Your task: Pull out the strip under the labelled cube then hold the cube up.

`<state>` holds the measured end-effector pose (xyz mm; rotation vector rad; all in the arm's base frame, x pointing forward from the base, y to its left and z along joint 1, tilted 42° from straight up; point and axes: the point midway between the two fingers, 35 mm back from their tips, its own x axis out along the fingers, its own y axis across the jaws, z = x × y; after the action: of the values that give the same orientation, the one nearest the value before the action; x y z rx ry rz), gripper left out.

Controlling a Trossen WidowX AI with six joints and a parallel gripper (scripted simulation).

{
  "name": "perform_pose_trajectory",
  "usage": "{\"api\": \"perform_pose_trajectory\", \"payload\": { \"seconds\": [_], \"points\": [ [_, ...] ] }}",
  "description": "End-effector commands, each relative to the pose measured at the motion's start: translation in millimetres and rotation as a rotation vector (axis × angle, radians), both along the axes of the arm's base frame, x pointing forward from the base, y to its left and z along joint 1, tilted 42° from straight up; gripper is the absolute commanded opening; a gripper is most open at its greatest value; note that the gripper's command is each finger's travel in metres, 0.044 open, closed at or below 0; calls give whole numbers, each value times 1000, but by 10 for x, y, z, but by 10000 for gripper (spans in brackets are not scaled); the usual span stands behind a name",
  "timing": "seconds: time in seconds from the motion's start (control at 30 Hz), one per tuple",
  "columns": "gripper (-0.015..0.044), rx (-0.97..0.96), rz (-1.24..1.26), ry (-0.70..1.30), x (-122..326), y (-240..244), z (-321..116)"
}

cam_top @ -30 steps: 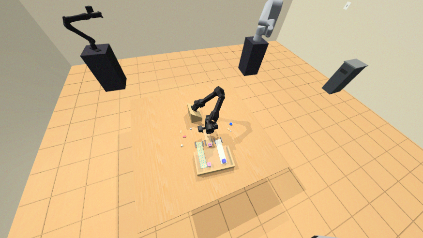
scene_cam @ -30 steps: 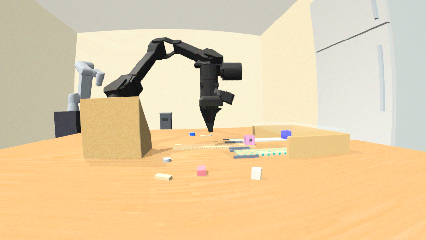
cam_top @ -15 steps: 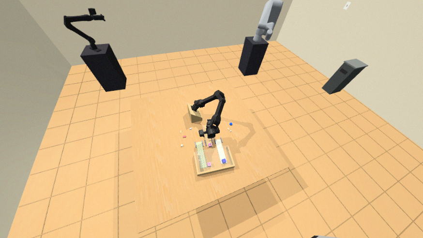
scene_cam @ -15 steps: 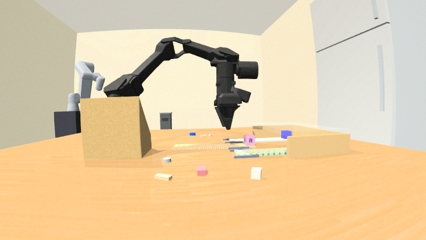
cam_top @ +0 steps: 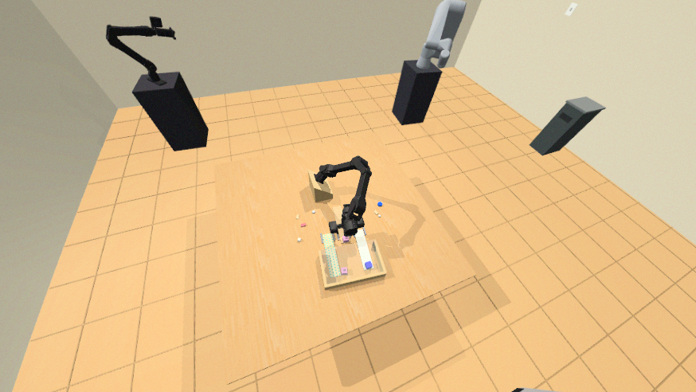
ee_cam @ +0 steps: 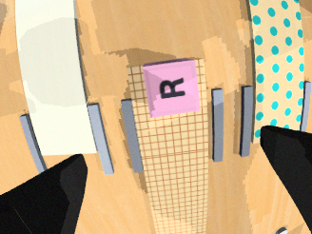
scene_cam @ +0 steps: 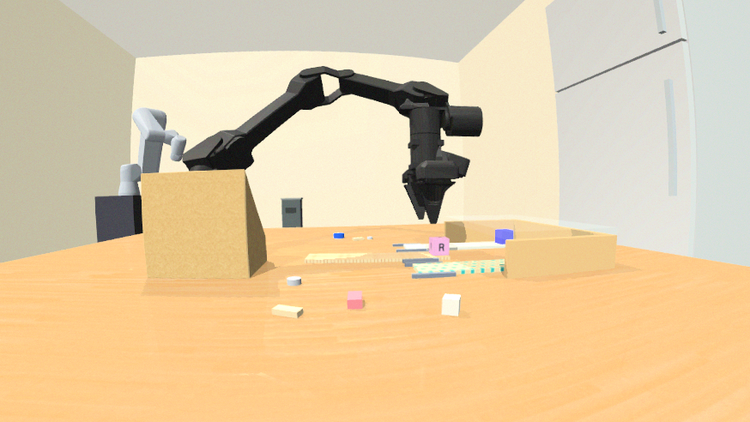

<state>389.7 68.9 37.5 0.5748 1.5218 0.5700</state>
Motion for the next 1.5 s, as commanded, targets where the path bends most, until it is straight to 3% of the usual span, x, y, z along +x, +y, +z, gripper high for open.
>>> {"api": "perform_pose_trajectory", "payload": {
  "seconds": [0.0,0.1,0.37,1.47],
  "points": [
    [440,-3,2,1,155,-18,-19],
    [440,-3,2,1,223,-25,-25],
    [250,-3,2,1,225,41,-105],
    [250,-1,2,1,207,338,-439]
  ]
}}
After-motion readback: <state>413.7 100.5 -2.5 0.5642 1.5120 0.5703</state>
